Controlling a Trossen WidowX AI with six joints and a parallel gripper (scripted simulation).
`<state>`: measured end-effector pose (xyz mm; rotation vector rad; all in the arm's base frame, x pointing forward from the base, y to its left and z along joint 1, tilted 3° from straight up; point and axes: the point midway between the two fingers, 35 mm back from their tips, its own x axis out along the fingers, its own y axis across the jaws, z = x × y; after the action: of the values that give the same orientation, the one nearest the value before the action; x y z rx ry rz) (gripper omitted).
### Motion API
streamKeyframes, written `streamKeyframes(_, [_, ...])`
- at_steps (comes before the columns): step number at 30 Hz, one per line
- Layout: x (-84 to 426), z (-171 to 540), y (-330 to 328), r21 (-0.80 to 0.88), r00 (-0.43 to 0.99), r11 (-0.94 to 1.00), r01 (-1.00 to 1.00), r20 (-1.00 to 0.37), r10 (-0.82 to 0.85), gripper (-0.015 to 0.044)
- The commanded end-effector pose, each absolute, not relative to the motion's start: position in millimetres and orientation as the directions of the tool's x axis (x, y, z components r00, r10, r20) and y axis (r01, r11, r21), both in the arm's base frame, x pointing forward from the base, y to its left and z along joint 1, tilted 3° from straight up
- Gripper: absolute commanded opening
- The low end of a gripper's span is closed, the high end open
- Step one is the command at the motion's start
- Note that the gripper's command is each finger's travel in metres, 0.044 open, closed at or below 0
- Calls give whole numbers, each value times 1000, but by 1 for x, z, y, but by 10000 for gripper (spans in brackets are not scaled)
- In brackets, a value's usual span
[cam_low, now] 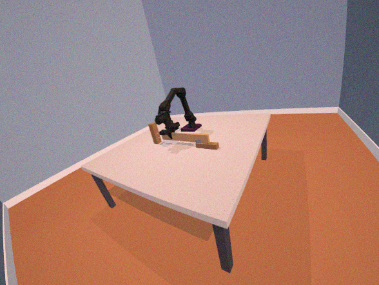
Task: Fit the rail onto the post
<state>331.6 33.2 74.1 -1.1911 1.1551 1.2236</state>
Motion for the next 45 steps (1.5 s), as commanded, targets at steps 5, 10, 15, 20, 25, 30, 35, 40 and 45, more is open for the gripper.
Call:
streamKeyframes(5, [335,76,35,-42,41,-9,-999,-998,56,0])
streamKeyframes(10, [334,73,35,-42,41,-9,-999,-998,56,0])
streamKeyframes(15, [333,73,35,-42,41,-9,-999,-998,56,0])
streamKeyframes(20, [333,73,35,-42,41,-9,-999,-998,56,0])
streamKeyframes(25, [332,74,35,-42,41,-9,-999,-998,56,0])
streamKeyframes(30, [332,74,35,-42,41,-9,-999,-998,56,0])
streamKeyframes(35, [331,74,35,-42,41,-9,-999,-998,56,0])
streamKeyframes(40, [331,73,35,-42,41,-9,-999,-998,56,0])
streamKeyframes(45, [331,73,35,-42,41,-9,-999,-998,56,0])
